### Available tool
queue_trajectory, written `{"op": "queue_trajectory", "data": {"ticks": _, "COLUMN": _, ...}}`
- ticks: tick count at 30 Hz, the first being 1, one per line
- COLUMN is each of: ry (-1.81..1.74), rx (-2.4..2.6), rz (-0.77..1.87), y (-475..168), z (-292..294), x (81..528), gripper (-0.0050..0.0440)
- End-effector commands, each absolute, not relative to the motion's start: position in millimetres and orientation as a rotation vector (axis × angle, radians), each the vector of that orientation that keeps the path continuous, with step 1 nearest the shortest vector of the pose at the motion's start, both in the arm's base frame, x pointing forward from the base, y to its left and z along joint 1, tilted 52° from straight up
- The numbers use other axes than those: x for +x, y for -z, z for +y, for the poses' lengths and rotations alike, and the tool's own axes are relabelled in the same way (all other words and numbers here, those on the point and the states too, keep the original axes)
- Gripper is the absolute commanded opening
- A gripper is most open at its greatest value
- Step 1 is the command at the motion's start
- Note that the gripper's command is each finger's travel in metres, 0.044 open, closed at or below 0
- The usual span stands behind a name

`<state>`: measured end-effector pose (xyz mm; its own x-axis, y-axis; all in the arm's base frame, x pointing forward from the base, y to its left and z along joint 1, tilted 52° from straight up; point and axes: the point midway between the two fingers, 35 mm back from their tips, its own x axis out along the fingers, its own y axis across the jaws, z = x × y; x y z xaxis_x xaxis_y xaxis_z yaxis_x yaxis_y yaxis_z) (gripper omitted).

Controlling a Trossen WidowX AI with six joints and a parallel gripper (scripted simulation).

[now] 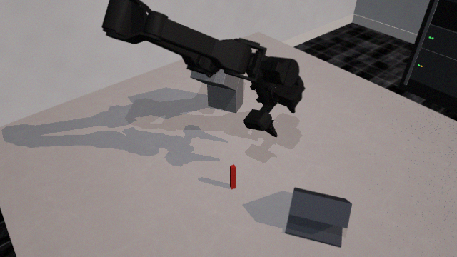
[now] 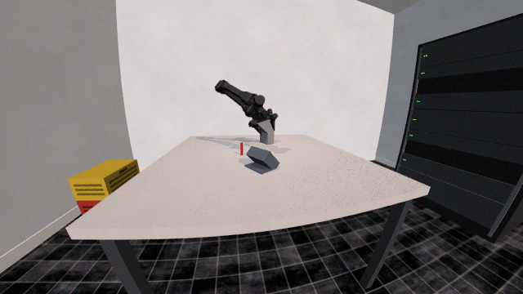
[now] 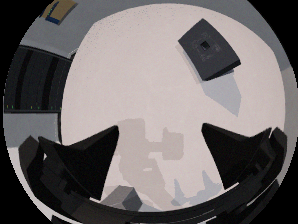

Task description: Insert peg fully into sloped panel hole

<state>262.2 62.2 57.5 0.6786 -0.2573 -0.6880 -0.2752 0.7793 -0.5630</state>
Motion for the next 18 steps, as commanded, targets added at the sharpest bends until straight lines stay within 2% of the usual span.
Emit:
{"op": "queue_trajectory", "data": {"ticks": 1, "ry": 0.072, "rx": -0.646, "rz": 0.810, "y": -72, "z": 43, "x": 266, "gripper": 0.0440}}
{"op": "queue_trajectory", "data": {"ticks": 18, "ry": 0.340, "rx": -0.511, "rz": 0.726, "y": -107, "z": -19, "x": 263, "gripper": 0.0440}}
